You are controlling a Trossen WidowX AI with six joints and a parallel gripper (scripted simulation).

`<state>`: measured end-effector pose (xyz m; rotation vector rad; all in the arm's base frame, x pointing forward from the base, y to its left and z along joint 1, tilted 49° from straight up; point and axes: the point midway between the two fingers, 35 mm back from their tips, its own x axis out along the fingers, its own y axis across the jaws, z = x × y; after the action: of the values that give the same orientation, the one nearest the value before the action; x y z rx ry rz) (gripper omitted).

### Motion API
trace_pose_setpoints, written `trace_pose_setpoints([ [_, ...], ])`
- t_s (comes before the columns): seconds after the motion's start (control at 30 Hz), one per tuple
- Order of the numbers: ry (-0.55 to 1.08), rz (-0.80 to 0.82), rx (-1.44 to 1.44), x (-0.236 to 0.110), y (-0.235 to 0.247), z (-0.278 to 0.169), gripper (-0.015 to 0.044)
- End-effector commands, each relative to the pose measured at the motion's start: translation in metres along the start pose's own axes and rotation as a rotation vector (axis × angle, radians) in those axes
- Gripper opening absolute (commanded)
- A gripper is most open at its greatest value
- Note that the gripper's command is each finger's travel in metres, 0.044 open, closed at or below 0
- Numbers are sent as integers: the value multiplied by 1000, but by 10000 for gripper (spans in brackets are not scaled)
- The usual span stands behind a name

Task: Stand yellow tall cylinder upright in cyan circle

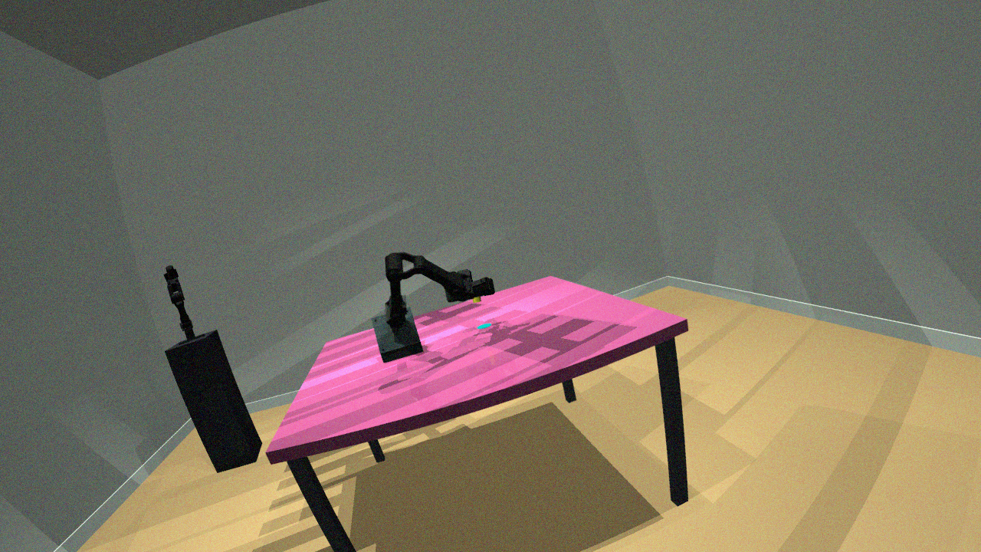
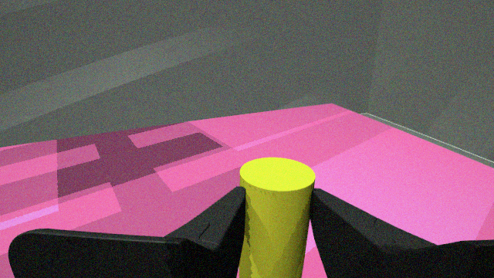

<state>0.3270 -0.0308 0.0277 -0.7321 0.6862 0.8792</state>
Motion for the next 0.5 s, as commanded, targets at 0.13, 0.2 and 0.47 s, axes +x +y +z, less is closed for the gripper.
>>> trace_pose_setpoints([
  [0.13, -44, -26, -35, -5, 1, 2, 105],
  [0.2, -45, -27, -35, -5, 1, 2, 105],
  [0.47, -45, -27, -35, -5, 1, 2, 105],
])
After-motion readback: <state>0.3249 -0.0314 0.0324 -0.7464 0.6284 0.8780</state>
